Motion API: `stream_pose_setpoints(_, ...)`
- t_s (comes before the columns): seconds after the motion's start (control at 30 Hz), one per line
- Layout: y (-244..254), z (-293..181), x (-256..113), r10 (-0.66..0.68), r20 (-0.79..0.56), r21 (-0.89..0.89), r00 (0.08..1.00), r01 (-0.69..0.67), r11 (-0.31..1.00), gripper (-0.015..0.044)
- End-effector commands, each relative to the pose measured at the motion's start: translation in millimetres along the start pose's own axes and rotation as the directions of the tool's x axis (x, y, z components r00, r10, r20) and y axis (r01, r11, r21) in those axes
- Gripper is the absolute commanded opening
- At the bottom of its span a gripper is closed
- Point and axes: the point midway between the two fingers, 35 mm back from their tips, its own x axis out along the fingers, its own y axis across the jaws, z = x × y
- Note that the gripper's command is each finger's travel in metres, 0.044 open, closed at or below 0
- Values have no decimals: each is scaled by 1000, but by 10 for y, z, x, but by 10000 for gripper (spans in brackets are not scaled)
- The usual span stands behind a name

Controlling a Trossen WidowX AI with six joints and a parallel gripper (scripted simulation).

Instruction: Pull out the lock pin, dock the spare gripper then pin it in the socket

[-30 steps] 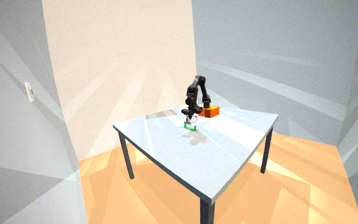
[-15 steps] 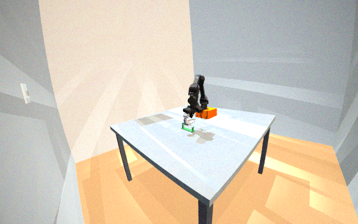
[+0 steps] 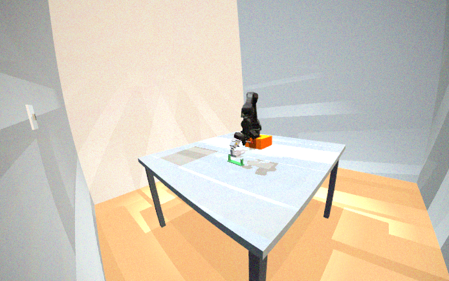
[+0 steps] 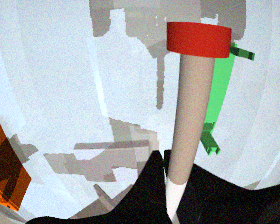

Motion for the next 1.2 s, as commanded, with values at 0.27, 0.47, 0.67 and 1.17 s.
stream_pose_setpoints(0.27,249,-7,27,4,-1,-14,1000,-4,1000,0)
stream_pose_setpoints(0.47,246,58,262,2,0,-16,1000,-2,1000,0)
stream_pose_setpoints(0.67,262,113,494,-1,2,-19,1000,1,1000,0)
stream_pose_setpoints(1.17,266,48,507,-12,3,-15,1000,12,1000,0)
